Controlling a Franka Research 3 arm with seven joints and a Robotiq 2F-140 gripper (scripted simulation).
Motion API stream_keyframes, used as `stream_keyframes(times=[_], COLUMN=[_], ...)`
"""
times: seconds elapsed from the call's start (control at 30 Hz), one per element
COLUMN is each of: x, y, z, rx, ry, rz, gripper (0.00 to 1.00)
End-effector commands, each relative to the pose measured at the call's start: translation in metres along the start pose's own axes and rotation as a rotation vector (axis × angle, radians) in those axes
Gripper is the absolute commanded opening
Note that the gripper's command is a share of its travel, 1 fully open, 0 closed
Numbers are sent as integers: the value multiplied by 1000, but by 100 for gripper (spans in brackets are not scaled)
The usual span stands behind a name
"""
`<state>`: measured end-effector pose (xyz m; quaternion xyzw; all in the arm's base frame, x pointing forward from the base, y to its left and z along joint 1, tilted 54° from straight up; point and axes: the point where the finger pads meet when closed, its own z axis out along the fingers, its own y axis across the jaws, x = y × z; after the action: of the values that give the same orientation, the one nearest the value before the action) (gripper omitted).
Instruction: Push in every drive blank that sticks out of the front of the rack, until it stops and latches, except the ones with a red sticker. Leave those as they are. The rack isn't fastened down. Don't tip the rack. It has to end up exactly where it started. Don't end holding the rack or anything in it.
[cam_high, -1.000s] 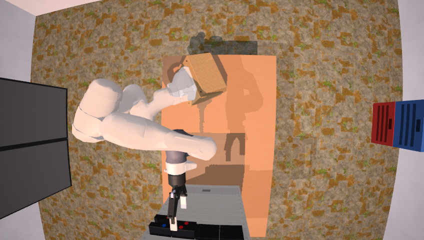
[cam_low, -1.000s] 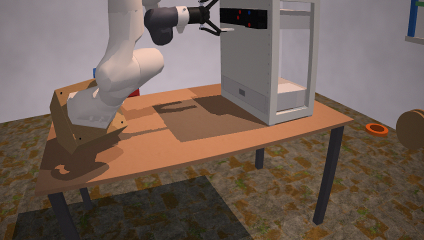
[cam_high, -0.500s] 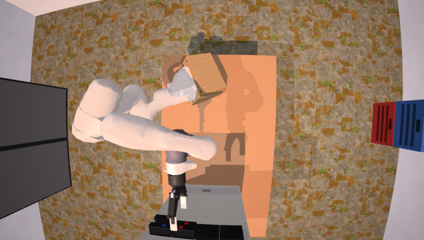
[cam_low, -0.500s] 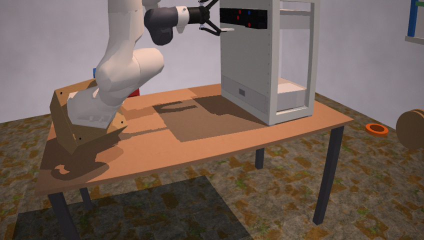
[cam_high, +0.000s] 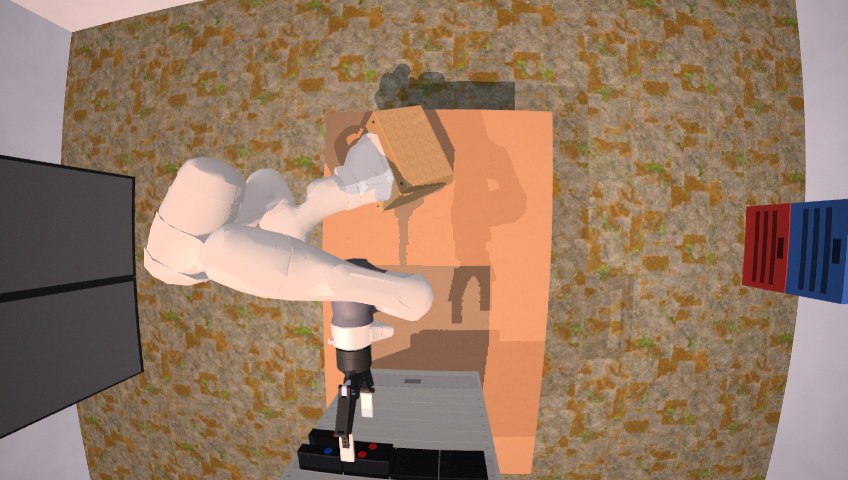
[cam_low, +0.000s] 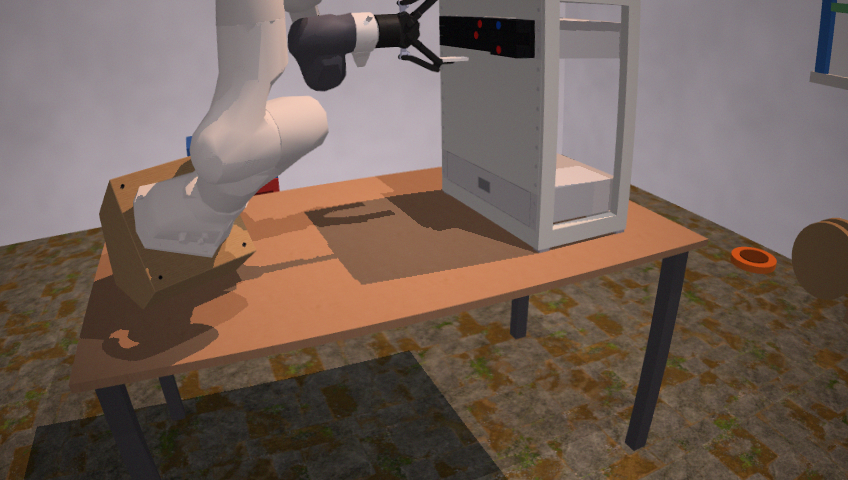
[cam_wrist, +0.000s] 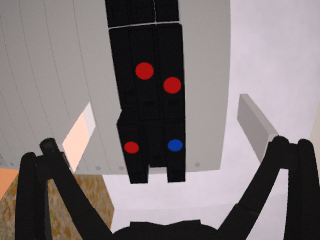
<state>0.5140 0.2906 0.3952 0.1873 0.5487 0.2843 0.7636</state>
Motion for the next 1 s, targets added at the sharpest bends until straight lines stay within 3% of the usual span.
stream_keyframes(times=[0.0,0.6,0.8,0.97], x=[0,-1,-12,-39], y=[0,0,-2,-7], z=[1,1,1,0], rx=[0,0,0,0], ry=[1,1,1,1], rz=[-8,-8,-8,-8], gripper=[100,100,100,100])
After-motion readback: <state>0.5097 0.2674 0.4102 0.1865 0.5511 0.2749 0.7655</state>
